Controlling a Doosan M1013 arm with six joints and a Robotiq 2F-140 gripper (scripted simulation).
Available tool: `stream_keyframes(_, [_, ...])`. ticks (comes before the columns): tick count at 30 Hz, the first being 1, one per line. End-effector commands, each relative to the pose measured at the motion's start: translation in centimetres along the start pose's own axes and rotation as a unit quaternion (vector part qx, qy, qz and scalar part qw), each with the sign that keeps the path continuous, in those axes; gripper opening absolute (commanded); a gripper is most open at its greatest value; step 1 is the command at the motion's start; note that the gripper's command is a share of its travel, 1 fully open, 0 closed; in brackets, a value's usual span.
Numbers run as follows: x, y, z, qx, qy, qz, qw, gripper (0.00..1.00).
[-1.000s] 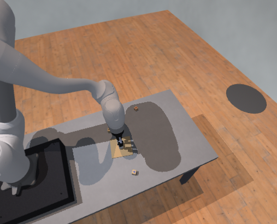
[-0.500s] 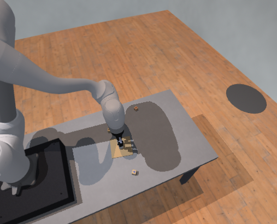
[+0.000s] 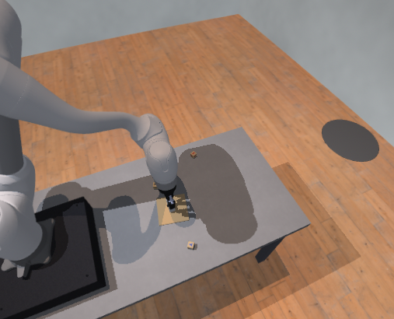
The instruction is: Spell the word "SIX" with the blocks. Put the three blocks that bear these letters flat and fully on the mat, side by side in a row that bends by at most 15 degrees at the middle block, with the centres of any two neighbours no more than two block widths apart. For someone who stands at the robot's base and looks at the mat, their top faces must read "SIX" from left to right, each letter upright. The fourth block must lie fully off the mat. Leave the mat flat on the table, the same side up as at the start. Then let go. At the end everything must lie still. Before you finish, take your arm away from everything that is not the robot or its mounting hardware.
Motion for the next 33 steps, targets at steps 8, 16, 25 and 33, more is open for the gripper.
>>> stream_keyframes(8, [0.33,0.25,-0.05,0.004,0.001,0.001,1.0,0.13])
stream_keyframes(16, [0.33,0.25,-0.05,0.004,0.001,0.001,1.0,0.13])
stream_keyframes(25, [0.33,0.32,-0.14,0.005,0.001,0.001,1.0,0.13])
stream_keyframes(33, [0.33,0.48,-0.34,0.007,0.001,0.001,1.0,0.13])
Point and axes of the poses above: the point where the finger pads meet when closed, its own x axis out along the fingers, its own y axis across the jaws, z = x × y, the point moved 7 cm from there along -x, back along the fingers, and after that the axes turned 10 degrees about x, right-handed, at the moved point
